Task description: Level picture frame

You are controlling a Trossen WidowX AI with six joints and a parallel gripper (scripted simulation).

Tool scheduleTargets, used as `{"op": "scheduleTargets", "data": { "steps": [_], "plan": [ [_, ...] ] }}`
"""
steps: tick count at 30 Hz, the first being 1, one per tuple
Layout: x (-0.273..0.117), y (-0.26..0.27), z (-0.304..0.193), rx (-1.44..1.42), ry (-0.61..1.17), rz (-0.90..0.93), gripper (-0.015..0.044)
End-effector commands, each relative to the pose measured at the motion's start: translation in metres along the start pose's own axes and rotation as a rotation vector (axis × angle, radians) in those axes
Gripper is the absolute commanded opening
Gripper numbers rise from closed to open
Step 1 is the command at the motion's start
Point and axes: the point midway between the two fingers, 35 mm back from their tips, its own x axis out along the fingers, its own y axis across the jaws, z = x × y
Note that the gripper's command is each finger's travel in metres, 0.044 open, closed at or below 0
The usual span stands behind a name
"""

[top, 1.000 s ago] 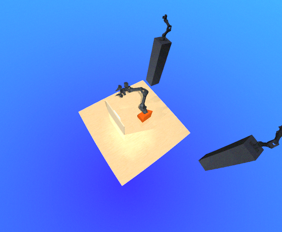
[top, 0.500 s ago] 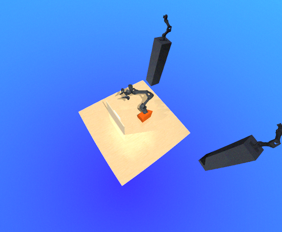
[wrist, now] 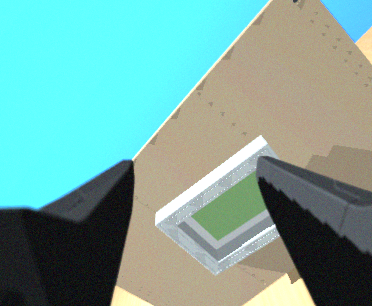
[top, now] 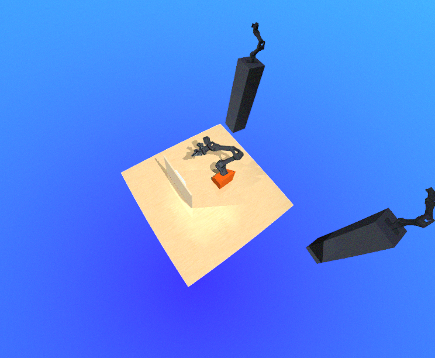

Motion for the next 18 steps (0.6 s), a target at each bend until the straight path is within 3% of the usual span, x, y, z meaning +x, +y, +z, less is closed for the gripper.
{"op": "scheduleTargets", "data": {
  "steps": [1, 4, 18],
  "plan": [
    [-0.009, -0.003, -0.071, 0.747, 0.031, -0.059, 0.026],
    [-0.01, -0.004, -0.087, 0.918, 0.033, -0.073, 0.026],
    [-0.01, -0.004, -0.088, 0.929, 0.033, -0.074, 0.026]
  ]
}}
